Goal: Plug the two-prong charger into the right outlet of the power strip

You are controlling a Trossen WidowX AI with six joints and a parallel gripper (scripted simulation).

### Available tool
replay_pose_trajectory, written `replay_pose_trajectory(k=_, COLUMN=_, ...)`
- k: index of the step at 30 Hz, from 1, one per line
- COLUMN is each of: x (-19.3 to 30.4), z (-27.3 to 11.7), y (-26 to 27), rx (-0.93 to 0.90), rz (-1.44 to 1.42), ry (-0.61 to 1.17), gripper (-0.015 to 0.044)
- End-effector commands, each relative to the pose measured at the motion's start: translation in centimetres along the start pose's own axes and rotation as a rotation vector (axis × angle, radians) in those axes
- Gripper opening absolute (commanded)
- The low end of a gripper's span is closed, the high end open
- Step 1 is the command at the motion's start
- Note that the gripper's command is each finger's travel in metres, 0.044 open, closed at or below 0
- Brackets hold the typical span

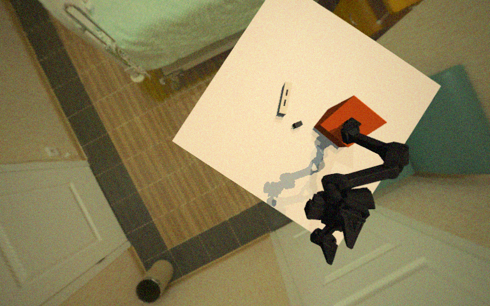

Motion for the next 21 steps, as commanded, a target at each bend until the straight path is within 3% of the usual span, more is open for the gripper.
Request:
replay_pose_trajectory(k=1, x=-0.1, z=0.0, y=-0.1, rx=0.003, rz=-0.006, ry=-0.003, gripper=0.0426)
replay_pose_trajectory(k=21, x=-10.4, z=-5.0, y=-3.9, rx=0.329, rz=-0.496, ry=-0.319, gripper=0.044)
Point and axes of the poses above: the point midway between the two fingers, 35 mm back from their tips, its own z axis out along the fingers, its own y axis across the jaws, x = y × z, the point moved 2 cm from there along -z, back along the fingers, and after that the axes turned 11 degrees about z, right-handed, at the moved point
